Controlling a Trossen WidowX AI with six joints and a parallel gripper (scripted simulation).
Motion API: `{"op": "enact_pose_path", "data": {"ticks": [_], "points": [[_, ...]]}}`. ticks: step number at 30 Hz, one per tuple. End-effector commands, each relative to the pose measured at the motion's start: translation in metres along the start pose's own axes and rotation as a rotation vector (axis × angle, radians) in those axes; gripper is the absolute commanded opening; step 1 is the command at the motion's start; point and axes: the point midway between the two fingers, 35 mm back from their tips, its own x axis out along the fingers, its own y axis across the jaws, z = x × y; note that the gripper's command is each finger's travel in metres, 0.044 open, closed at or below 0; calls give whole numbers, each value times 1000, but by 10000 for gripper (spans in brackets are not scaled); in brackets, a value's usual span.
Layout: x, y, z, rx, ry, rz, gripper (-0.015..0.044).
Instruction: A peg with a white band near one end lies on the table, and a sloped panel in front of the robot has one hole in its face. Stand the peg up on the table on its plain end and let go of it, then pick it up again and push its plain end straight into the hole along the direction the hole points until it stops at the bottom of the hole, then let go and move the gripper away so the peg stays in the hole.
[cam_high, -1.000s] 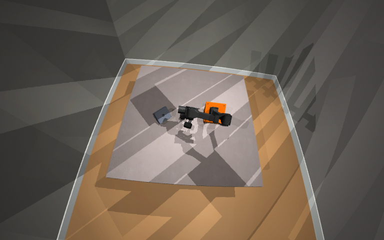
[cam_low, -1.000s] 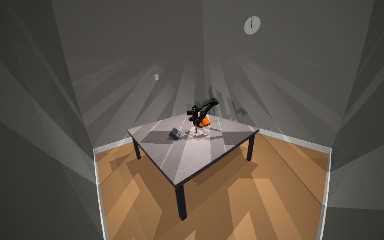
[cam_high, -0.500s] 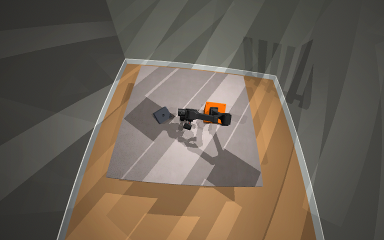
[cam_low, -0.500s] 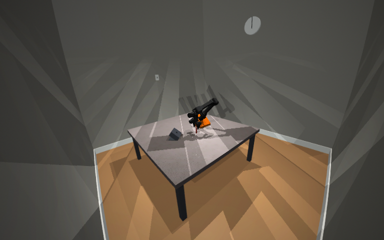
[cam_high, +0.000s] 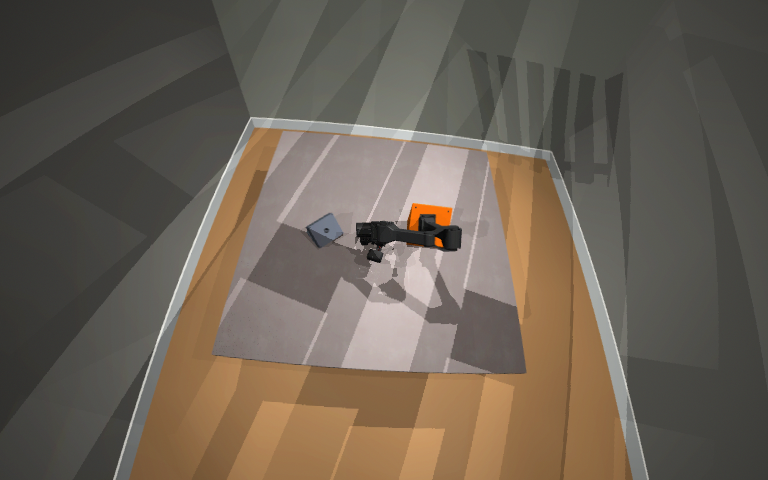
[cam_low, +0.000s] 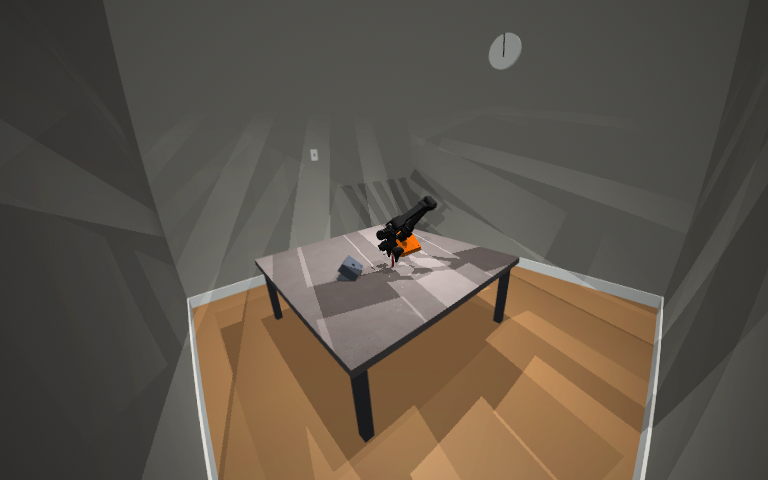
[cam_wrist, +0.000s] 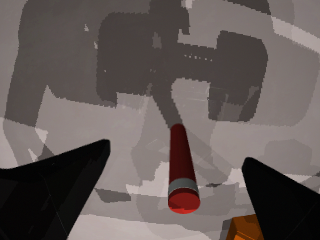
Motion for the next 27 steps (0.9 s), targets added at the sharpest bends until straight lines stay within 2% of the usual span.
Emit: {"op": "enact_pose_path", "data": {"ticks": [1,4,19,27], "points": [[7,-1,-2,9,4,-3,440],[7,-1,-2,9,4,-3,440],[4,0,-1,1,2,1,46],[4,0,-1,1,2,1,0]]}}
